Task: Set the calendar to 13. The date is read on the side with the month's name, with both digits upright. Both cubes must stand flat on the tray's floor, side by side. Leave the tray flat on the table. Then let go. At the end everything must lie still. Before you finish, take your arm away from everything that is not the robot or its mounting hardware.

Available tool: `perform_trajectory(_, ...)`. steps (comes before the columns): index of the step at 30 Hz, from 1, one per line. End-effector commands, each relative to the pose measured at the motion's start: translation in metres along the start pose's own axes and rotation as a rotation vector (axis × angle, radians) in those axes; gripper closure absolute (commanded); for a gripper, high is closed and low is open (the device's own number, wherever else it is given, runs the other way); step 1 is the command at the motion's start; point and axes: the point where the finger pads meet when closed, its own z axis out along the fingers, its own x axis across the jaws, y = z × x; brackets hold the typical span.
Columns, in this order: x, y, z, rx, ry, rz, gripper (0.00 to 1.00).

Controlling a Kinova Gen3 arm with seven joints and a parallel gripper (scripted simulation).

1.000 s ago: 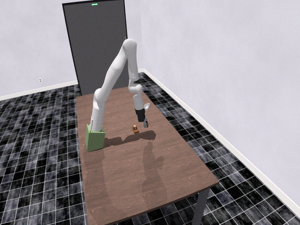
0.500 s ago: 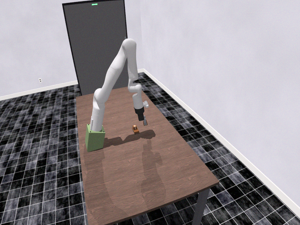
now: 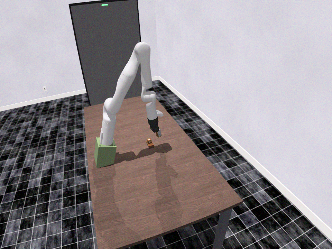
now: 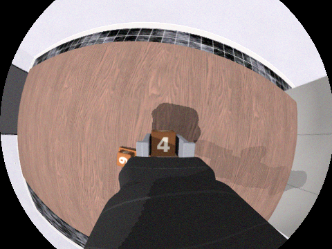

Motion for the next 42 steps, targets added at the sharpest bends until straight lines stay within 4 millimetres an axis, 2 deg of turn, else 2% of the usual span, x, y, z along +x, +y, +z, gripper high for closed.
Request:
perform_trajectory(1,-0.006,0.000,0.000,0.000,-0.005,-0.058,0.40)
perform_trajectory(23,-0.036,0.018,-0.002,-0.039,-0.031,-0.553,0.40)
perform_trajectory(42,-0.047,0.035,-0.005,-0.069,-0.040,-0.907,0.40)
